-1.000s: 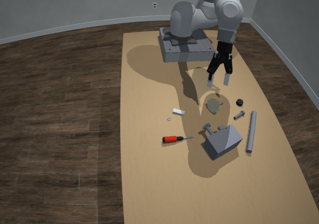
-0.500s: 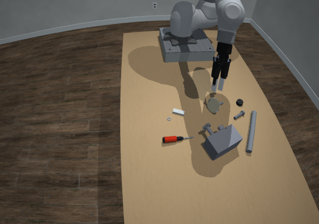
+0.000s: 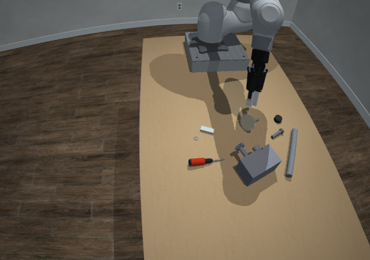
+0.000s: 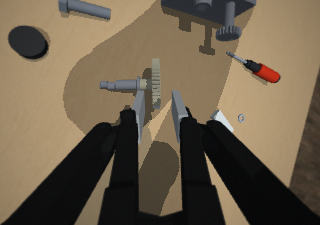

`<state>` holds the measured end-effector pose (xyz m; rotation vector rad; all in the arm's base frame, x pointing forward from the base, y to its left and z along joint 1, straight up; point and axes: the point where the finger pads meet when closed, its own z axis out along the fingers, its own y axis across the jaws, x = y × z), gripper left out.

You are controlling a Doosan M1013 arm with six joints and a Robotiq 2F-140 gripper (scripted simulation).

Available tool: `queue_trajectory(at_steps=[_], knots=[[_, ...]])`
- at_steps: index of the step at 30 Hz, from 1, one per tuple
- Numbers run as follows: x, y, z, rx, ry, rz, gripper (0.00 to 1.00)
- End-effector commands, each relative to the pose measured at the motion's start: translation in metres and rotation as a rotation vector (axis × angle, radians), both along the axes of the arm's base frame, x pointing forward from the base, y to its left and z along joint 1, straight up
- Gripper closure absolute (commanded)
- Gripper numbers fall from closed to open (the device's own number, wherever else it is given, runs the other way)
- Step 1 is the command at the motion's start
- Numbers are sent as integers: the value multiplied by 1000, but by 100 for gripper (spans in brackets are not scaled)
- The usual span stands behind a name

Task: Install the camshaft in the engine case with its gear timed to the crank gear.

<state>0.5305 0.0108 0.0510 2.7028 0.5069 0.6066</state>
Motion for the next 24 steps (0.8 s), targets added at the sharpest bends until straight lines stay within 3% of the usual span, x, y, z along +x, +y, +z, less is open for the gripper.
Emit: queue_trajectory(at_steps=[1, 15, 24], knots=[[-1, 1, -3, -1, 2, 6, 79], [0, 1, -4, -1, 2, 6, 79], [6, -2, -15, -1, 2, 6, 79]])
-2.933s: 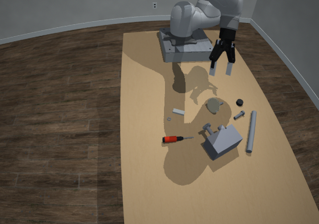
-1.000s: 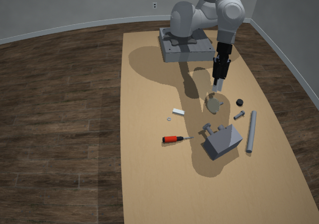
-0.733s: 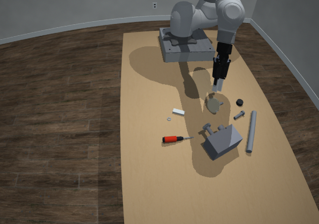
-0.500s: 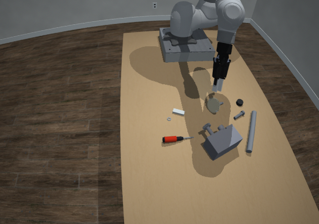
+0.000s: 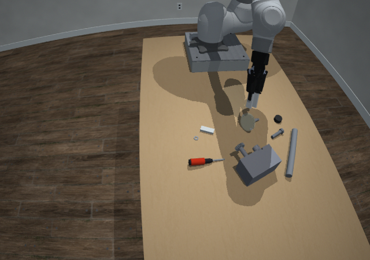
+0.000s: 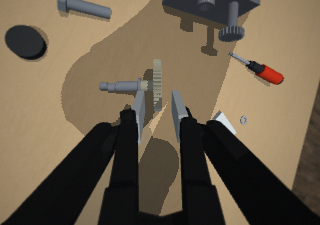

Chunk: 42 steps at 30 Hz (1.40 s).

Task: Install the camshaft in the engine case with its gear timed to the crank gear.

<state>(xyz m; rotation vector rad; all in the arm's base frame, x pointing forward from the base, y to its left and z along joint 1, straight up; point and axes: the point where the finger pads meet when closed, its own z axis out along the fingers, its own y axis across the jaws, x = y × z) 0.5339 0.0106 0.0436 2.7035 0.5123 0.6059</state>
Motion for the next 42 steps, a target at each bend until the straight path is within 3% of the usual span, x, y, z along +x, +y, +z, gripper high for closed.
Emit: queue_trajectory(at_steps=[1, 19, 42], knots=[[4, -3, -10, -2, 1, 2, 79], [20, -11, -40, -2, 1, 2, 79], [23, -13, -47, -2, 1, 2, 79]])
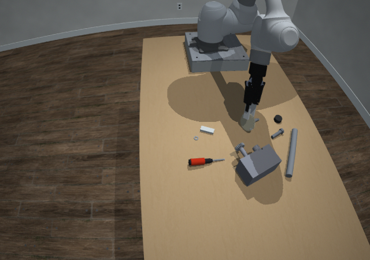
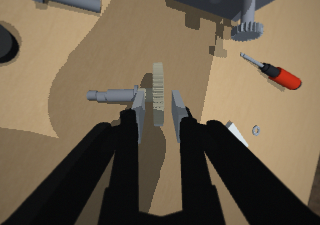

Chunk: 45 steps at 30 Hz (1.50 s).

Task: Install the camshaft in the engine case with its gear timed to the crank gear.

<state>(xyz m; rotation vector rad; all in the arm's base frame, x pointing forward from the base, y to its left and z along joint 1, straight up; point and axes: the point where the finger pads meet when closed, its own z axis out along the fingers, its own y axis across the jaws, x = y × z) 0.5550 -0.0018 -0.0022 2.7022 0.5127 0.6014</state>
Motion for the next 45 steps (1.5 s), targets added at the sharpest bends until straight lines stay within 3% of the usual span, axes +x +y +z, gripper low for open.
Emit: queue_trajectory(at_steps=[1, 26, 27, 45], knots=[[2, 0, -1, 1, -2, 2, 79], [2, 0, -1, 1, -2, 2, 79], [2, 0, -1, 1, -2, 2, 95], [2, 0, -1, 1, -2, 2, 95]])
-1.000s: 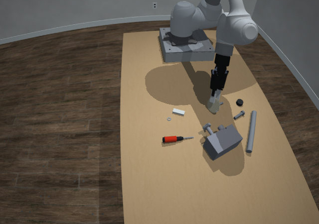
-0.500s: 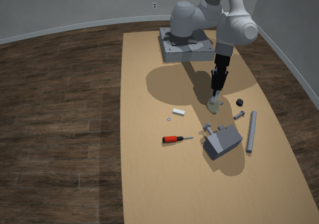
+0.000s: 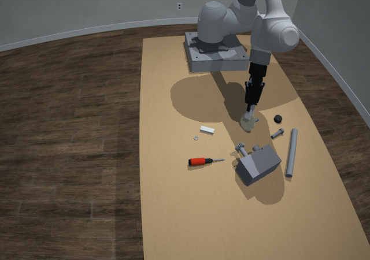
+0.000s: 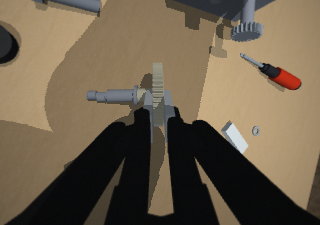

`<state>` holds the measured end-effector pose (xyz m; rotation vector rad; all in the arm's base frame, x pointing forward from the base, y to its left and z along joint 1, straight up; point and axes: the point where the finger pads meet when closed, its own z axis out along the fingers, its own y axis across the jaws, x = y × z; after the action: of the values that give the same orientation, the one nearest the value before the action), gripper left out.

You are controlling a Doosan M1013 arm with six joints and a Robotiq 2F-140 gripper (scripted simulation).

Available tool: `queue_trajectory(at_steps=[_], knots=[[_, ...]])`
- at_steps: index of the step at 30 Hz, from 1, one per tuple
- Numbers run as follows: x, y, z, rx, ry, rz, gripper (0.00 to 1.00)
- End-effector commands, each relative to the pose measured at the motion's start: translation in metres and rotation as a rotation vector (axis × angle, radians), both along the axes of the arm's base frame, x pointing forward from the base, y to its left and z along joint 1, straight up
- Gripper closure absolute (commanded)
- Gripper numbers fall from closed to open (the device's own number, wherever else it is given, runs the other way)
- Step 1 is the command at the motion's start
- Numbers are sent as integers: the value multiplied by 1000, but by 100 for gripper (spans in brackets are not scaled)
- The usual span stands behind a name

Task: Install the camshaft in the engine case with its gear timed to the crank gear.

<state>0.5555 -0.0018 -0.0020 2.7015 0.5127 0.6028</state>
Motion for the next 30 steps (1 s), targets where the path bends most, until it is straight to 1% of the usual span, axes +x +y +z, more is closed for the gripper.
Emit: queue_trajectory(at_steps=[1, 21, 30], knots=[[2, 0, -1, 1, -1, 2, 95], [2, 0, -1, 1, -1, 2, 95], [2, 0, 7, 1, -1, 2, 95]])
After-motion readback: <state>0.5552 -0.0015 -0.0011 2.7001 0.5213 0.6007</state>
